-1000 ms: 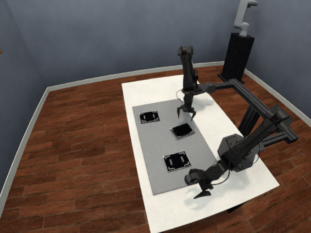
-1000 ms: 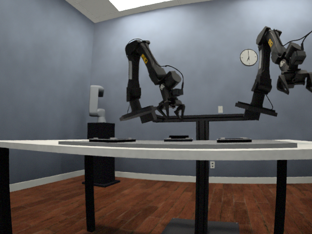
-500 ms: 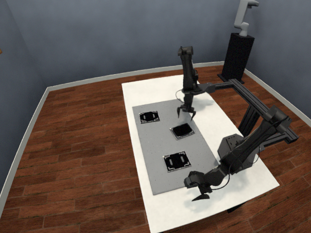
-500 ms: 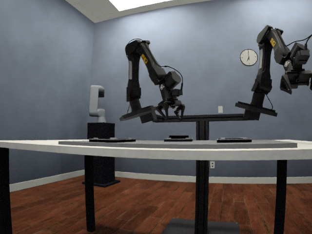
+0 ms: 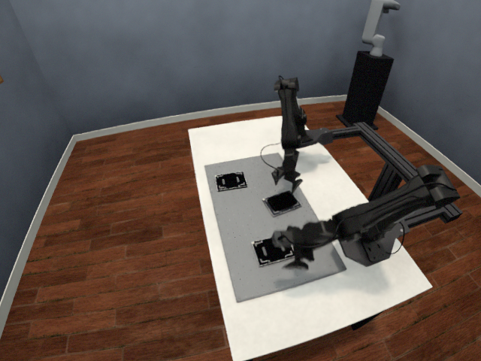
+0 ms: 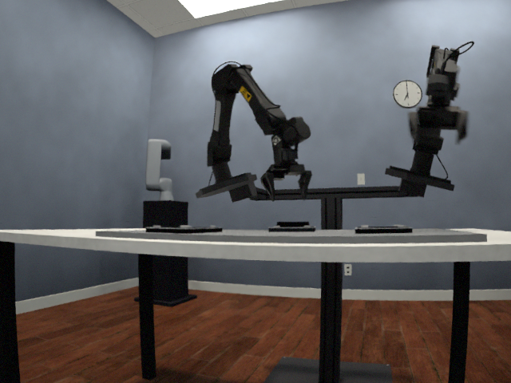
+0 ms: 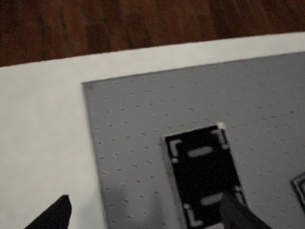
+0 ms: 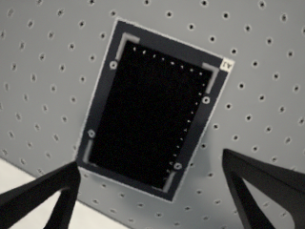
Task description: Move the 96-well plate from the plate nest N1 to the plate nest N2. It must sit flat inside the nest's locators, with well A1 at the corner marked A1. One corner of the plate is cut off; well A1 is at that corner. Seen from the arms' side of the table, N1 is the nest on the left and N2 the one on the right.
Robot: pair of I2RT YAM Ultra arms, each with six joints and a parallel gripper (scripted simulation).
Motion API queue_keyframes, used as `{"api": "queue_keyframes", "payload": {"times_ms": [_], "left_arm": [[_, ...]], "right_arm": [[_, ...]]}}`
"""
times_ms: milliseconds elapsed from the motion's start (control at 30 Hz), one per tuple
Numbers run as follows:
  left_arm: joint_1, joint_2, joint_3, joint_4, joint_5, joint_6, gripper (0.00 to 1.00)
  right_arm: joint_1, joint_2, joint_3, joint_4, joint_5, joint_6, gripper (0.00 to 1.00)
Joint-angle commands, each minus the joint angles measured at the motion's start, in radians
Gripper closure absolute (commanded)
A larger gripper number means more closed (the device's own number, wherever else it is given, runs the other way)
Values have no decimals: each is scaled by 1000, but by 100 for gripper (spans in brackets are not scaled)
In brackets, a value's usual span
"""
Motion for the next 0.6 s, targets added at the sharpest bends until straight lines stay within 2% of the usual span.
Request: {"api": "queue_keyframes", "payload": {"times_ms": [0, 67, 300, 567], "left_arm": [[-127, -64, 19, -134, -79, -107, 0], [-127, -64, 19, -134, -79, -107, 0], [-441, -163, 25, -350, -218, -278, 0], [-756, -264, 37, -558, -350, -438, 0]], "right_arm": [[-4, 50, 91, -149, -9, 197, 0], [-4, 50, 91, -149, -9, 197, 0], [-23, 145, 259, -310, -39, 387, 0], [-35, 201, 357, -375, -53, 450, 0]]}}
